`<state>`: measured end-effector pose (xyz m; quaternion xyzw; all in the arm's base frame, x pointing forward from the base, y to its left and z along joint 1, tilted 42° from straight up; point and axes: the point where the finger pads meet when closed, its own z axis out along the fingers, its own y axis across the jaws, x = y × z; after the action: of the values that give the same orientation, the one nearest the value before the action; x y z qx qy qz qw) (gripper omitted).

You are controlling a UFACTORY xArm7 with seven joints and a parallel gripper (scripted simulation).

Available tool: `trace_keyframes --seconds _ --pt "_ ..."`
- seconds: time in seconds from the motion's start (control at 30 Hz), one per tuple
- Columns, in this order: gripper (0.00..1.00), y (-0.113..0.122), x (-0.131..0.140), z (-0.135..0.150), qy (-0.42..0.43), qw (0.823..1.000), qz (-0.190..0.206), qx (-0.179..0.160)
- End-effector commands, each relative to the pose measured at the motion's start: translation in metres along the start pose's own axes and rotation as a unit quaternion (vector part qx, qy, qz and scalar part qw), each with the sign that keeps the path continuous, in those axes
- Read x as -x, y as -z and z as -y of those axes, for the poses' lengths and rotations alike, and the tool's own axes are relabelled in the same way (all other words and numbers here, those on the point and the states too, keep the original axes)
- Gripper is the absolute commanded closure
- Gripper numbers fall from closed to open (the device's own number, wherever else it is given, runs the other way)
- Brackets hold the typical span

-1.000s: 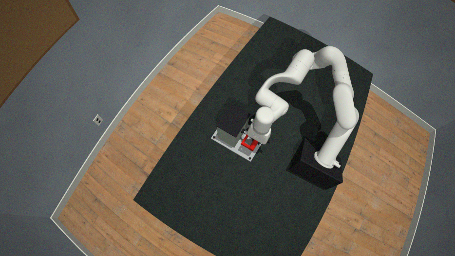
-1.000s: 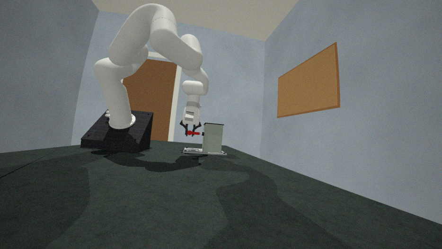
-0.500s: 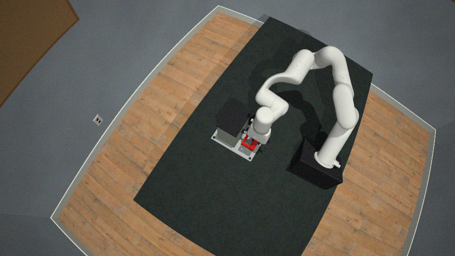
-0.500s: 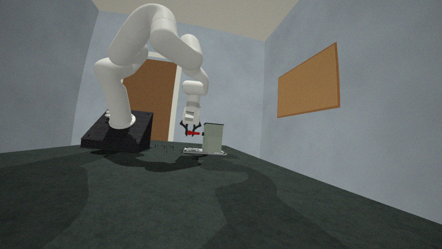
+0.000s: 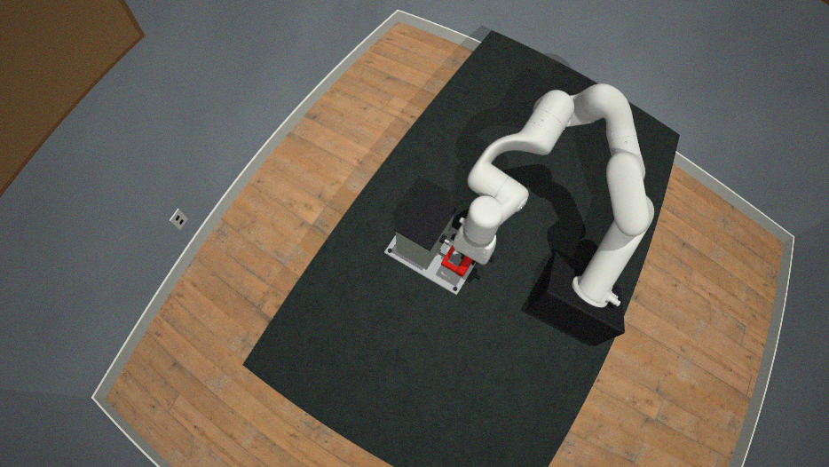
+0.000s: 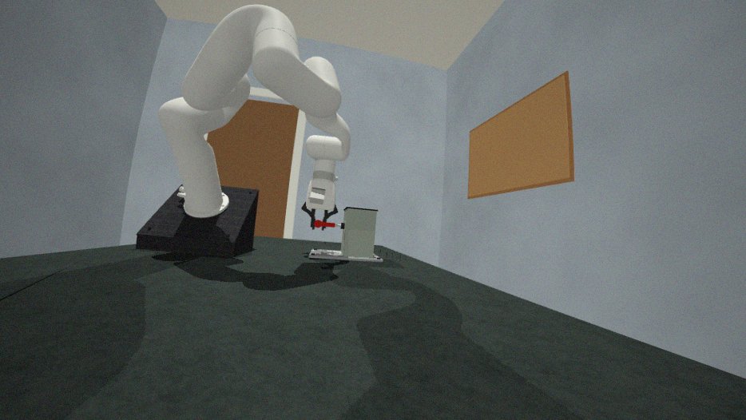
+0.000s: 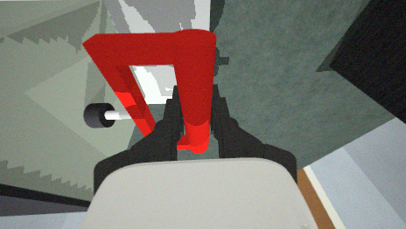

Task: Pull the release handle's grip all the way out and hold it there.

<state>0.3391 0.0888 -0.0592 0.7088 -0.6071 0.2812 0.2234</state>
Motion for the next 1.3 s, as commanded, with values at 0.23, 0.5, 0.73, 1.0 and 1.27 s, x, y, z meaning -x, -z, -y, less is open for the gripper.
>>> trace_keyframes --seconds 0.23,0.5,0.73,1.0,1.27 --pt "1.00 0.002 0.001 -0.021 0.001 1.000 0.001 -0.001" --pt "1.00 0.001 0.001 -0.039 0.001 1.000 0.001 -0.001" --pt "1.00 0.001 0.001 -0.049 0.001 1.000 0.001 -0.001" --pt "1.00 0.001 0.001 -0.051 0.001 1.000 0.001 -0.001" --pt "1.00 0.001 0.001 -0.051 0.001 1.000 0.001 -0.001"
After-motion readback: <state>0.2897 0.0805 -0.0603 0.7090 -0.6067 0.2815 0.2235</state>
